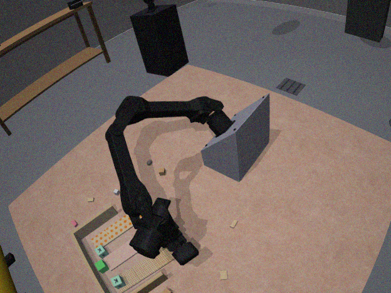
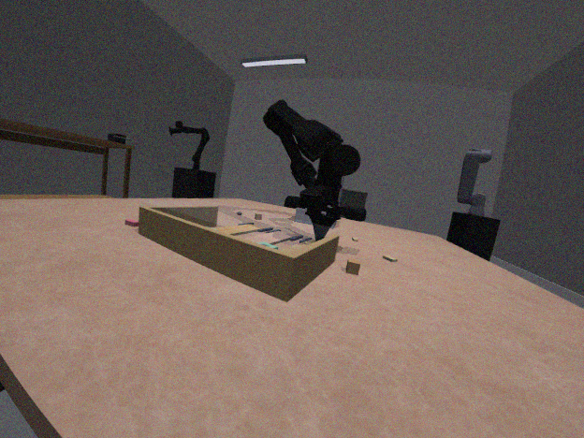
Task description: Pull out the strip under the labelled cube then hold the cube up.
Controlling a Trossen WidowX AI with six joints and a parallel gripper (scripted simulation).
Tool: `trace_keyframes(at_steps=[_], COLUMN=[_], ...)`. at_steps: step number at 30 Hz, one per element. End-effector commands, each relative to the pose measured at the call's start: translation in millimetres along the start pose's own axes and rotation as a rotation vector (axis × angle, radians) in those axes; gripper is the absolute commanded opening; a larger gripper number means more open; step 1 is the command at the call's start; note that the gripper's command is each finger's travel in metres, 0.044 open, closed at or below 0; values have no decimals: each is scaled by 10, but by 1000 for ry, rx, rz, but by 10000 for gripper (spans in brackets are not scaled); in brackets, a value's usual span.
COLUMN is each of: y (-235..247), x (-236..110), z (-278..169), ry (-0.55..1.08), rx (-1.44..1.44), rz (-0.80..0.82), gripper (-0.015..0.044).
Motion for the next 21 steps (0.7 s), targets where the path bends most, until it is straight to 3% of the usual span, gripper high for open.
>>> trace_keyframes(at_steps=[1, 21], y=[-9, -16], x=[58, 65], z=[-27, -347], ry=[8, 9], rx=[1, 0], rz=[-6, -6], gripper=[0, 0])
Point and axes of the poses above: the point midway between the two fingers, 35 mm back from their tips, its own x axis out along the fingers, its own y axis across the jaws, z = x × y, the point moved 9 cm from there along -x, back along the fingers, and after that the axes turned 2 degrees about x, right-handed, at the moved point
